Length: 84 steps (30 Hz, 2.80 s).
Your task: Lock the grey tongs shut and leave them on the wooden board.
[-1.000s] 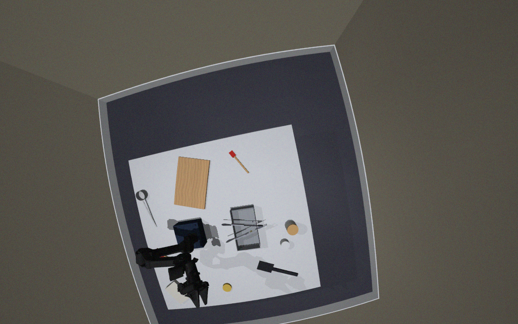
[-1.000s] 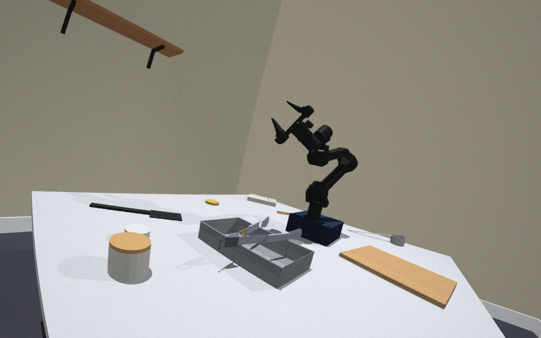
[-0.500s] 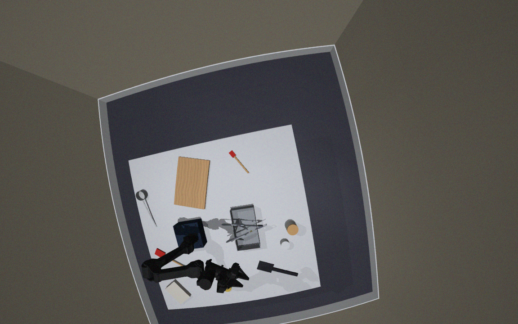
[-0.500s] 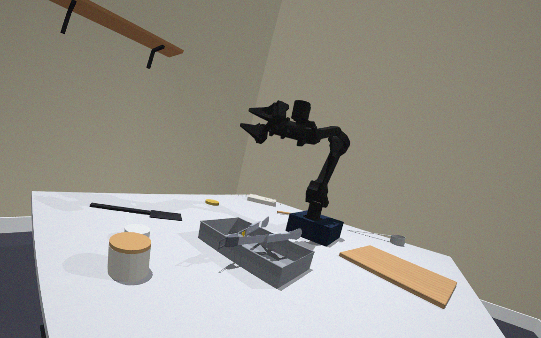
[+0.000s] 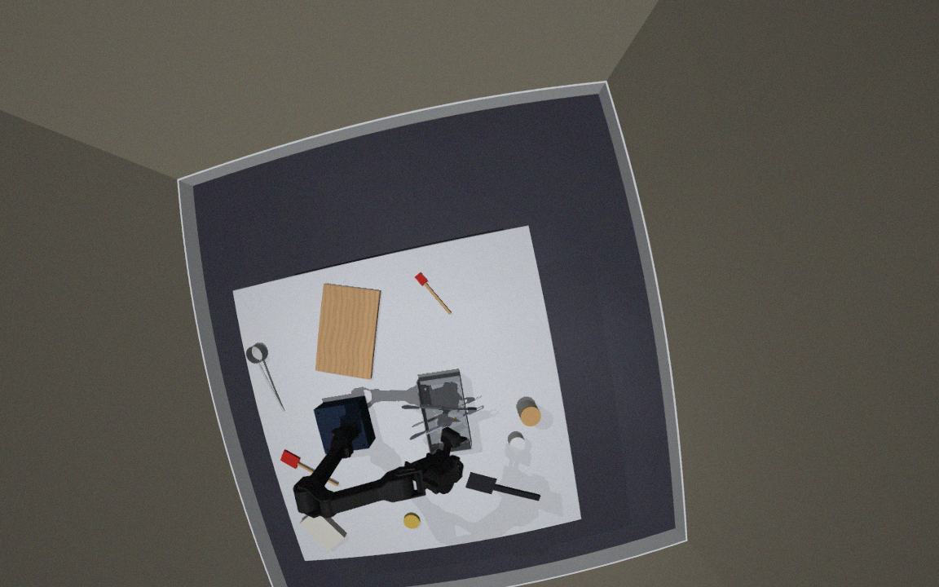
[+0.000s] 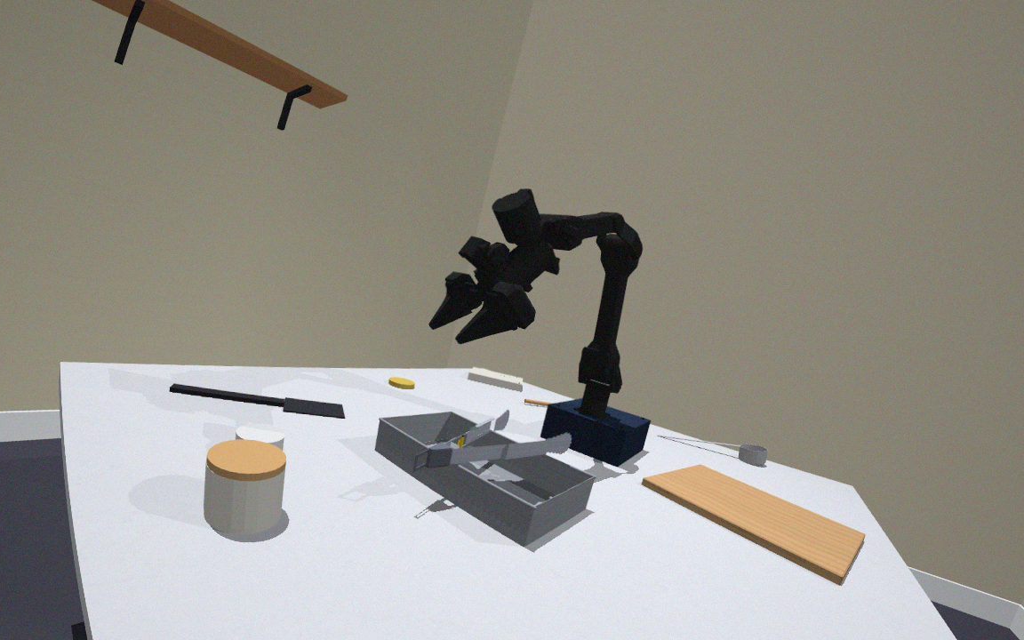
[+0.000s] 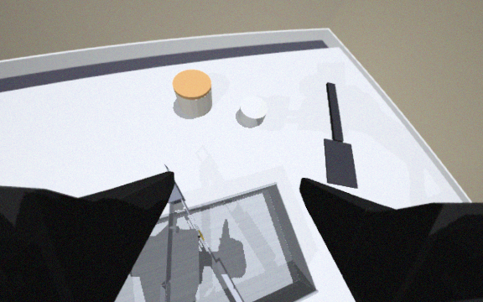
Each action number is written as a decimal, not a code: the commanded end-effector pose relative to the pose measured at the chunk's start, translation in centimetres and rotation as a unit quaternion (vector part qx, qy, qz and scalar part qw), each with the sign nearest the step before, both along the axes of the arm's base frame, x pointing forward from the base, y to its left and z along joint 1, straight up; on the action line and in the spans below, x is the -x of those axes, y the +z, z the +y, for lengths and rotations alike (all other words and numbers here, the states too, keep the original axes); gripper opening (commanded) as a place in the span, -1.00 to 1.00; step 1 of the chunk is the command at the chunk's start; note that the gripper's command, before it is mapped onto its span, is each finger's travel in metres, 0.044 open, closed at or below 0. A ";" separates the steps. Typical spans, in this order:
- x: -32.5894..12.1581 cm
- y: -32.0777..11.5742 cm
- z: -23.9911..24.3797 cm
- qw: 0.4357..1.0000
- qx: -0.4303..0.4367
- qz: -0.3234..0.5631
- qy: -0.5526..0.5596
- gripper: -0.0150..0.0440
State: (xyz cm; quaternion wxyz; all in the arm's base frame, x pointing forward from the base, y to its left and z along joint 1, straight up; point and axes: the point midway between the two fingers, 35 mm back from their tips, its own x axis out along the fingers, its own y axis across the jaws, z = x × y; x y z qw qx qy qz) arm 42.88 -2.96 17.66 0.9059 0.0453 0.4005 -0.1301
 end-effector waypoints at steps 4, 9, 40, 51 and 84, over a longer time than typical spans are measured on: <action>3.2 -8.0 6.0 0.926 -0.040 0.336 0.168 1.00; 3.3 -8.1 6.1 0.923 -0.041 0.342 0.170 1.00; 3.0 -11.0 6.0 0.923 -0.041 0.342 0.170 1.00; 2.9 -12.8 6.0 0.923 -0.041 0.342 0.170 1.00; 3.0 -18.1 5.9 0.923 -0.041 0.342 0.170 1.00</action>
